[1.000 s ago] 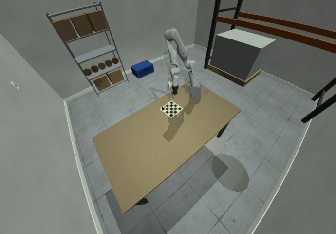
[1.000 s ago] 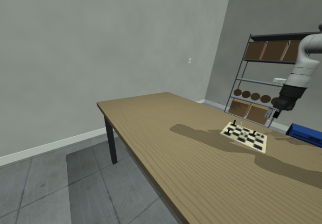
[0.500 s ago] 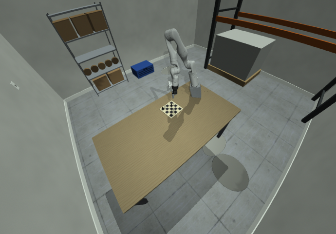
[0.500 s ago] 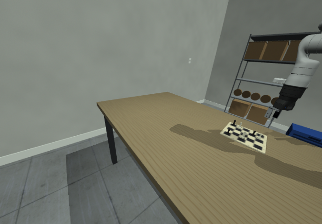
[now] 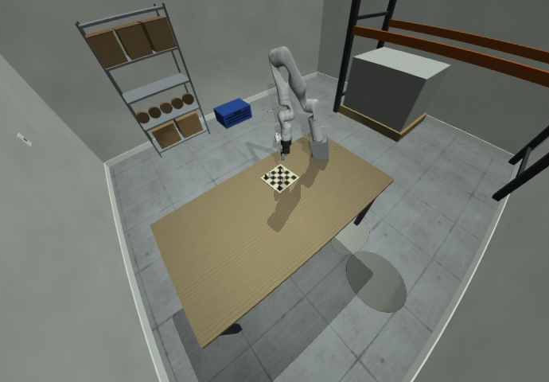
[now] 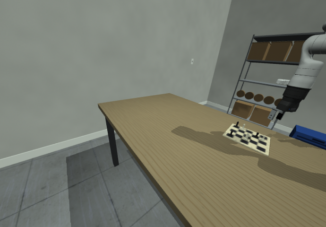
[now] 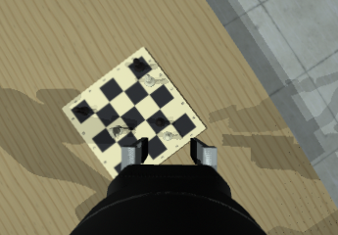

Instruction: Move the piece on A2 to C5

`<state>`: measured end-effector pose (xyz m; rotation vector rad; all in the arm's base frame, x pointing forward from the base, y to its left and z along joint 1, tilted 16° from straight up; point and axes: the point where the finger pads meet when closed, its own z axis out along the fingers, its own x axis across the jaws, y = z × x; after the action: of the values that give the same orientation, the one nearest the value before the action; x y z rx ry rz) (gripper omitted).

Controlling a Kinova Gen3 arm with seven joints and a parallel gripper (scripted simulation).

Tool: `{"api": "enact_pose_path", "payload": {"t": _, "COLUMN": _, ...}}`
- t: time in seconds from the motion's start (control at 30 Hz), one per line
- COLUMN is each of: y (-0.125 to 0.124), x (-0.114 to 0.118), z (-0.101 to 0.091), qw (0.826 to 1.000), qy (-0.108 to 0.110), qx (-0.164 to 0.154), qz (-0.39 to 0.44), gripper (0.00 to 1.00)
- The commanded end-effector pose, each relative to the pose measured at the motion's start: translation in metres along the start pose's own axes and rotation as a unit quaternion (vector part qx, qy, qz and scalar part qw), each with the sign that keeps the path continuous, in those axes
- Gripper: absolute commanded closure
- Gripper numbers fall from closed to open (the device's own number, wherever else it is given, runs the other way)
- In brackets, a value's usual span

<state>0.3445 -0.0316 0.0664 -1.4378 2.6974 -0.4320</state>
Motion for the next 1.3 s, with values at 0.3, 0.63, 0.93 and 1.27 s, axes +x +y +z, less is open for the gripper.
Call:
{"api": "enact_pose_path", "payload": {"t": 0.3, "y": -0.001, "x": -0.004, "z": 0.001, "qw": 0.999, "qy": -0.003, "qx": -0.001, "qz": -0.035, "gripper": 0.0}}
{"api": "enact_pose_path", "payload": {"t": 0.63, "y": -0.002, "x": -0.007, "z": 0.002, "qw": 0.995, "qy": -0.002, "qx": 0.0, "qz": -0.097, "gripper": 0.0}}
{"api": "enact_pose_path", "payload": {"t": 0.93, "y": -0.003, "x": -0.01, "z": 0.004, "qw": 0.987, "qy": -0.002, "qx": 0.0, "qz": -0.16, "gripper": 0.0}}
{"api": "enact_pose_path", "payload": {"t": 1.27, "y": -0.004, "x": -0.015, "z": 0.008, "qw": 0.962, "qy": -0.001, "qx": -0.001, "qz": -0.274, "gripper": 0.0}}
